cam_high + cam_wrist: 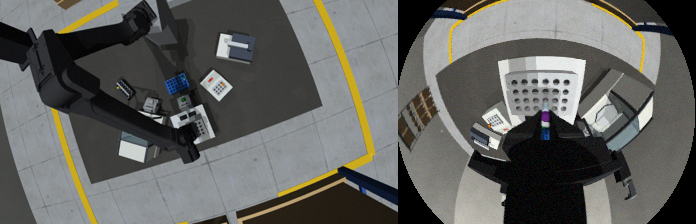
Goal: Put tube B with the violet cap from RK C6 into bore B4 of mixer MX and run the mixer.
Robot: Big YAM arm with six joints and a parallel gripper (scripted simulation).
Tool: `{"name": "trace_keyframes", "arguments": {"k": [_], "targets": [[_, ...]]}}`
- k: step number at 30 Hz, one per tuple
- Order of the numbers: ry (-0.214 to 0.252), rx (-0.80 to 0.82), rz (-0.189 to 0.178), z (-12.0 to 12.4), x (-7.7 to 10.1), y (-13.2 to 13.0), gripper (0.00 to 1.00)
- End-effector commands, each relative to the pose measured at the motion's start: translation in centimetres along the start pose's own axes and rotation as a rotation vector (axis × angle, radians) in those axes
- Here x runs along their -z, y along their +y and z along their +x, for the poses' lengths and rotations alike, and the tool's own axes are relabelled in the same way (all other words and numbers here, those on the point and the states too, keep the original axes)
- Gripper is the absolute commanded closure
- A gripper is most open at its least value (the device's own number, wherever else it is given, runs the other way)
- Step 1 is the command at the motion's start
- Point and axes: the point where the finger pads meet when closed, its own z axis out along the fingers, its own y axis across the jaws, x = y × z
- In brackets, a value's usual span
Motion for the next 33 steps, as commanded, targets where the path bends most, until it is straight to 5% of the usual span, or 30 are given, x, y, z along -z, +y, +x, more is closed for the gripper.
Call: {"name": "trace_keyframes", "arguments": {"k": [1,33], "targets": [[-0.040,0.002,-0.002,-2.54,0.80,-0.05,0.91],[-0.054,-0.002,-0.003,-2.80,1.19,-0.04,0.91]]}}
